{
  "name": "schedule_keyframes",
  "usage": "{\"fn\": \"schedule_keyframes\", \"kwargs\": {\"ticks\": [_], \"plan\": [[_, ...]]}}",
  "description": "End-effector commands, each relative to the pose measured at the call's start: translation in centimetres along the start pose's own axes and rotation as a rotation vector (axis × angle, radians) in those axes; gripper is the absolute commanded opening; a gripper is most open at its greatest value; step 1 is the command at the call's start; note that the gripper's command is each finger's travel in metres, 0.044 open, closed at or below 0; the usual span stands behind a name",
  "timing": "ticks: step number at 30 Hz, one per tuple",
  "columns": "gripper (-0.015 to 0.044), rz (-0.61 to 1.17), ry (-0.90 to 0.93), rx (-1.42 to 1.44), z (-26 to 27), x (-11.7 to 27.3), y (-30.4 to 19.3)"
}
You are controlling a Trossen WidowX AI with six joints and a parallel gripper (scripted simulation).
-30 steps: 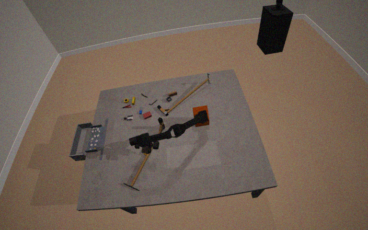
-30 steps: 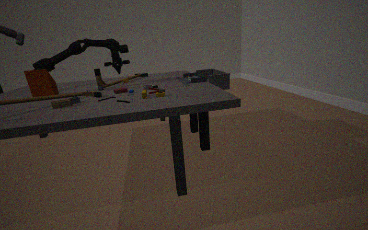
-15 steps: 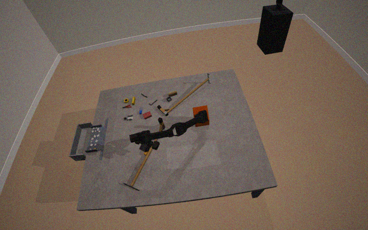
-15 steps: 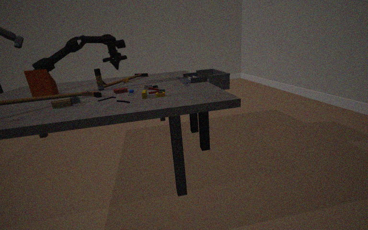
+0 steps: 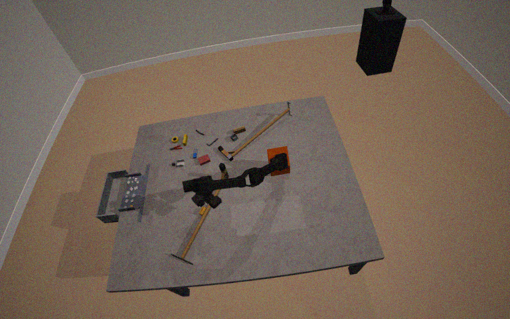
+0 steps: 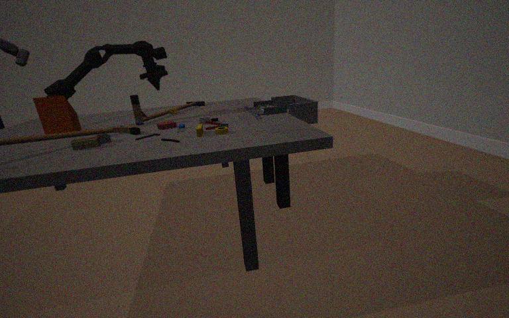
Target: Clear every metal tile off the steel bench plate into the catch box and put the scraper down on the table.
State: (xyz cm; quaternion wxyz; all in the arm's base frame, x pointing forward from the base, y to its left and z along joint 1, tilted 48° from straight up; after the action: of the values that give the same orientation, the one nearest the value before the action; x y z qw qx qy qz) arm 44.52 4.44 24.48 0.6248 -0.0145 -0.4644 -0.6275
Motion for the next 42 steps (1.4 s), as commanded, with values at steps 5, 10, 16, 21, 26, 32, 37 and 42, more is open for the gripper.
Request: {"fn": "schedule_keyframes", "kwargs": {"ticks": [5,10,16,21,26,32,37,42], "plan": [[0.0,-0.037,0.002,-0.182,0.9,1.7,-0.7],[0.0,-0.05,0.003,-0.245,1.2,2.3,-0.9],[0.0,-0.048,0.002,-0.244,1.0,1.5,-0.9],[0.0,-0.045,0.0,-0.244,0.9,0.2,-0.9],[0.0,-0.043,-0.002,-0.243,0.7,-1.1,-1.0],[0.0,-0.042,-0.004,-0.242,0.6,-2.6,-1.1],[0.0,-0.041,-0.004,-0.242,0.6,-3.9,-1.2],[0.0,-0.041,-0.005,-0.241,0.6,-5.1,-1.3]]}}
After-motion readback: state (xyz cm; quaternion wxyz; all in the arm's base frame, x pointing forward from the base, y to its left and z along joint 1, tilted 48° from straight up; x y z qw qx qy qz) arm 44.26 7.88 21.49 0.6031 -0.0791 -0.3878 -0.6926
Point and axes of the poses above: the point midway between the two fingers, 35 mm back from their tips, its own x axis back along the fingers, its own z axis across the jaws, y = z × x, the point moved 4 cm from there along x, back along the fingers, and after that the axes turned 6 degrees about -x, right-handed, at the moved point
